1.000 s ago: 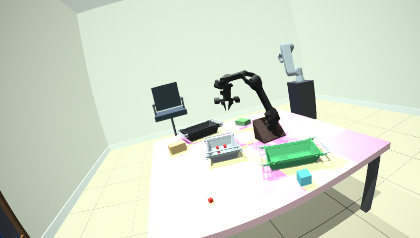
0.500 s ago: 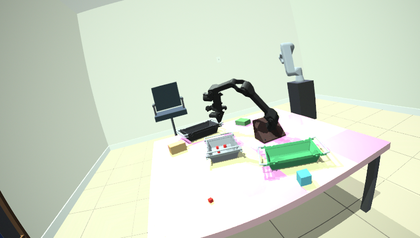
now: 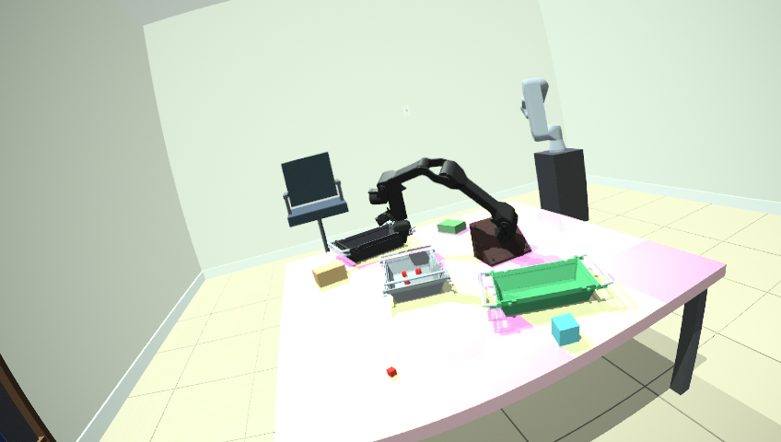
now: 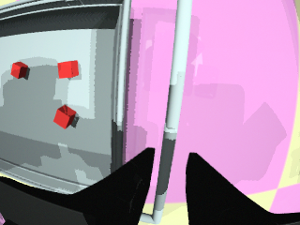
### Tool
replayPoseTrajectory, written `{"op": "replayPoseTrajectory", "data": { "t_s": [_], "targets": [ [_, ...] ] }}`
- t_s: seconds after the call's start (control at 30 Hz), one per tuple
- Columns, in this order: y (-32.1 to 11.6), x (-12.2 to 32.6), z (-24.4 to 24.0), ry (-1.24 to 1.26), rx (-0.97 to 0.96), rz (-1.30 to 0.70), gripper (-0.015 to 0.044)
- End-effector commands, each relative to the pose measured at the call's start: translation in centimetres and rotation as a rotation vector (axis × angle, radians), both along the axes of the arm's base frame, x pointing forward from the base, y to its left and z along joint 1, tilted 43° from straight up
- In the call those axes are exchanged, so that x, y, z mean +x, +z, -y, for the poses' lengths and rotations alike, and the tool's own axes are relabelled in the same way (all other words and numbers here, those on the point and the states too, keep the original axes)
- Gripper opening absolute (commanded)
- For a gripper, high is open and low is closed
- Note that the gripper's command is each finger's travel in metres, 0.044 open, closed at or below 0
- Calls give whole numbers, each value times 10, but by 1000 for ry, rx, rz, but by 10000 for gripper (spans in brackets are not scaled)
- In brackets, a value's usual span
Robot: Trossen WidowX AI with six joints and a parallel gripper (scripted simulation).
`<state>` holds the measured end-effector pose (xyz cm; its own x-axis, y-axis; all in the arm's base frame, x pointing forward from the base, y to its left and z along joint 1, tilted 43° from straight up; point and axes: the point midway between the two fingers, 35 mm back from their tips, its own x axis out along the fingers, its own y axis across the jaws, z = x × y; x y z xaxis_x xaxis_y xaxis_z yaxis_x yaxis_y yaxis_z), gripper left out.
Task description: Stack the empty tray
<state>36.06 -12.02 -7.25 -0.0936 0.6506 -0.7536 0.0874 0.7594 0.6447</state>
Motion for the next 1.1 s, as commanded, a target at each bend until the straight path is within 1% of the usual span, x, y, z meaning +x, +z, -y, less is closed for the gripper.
{"op": "replayPoseTrajectory", "data": {
  "t_s": [0.0, 0.5, 0.87, 1.07],
  "targets": [
    [-6, 1, -5, 10, 9, 9, 88],
    [-46, -4, -41, 10, 11, 10, 88],
    [-44, -4, -40, 10, 11, 10, 88],
    [-19, -1, -34, 10, 11, 9, 88]
  ]
}}
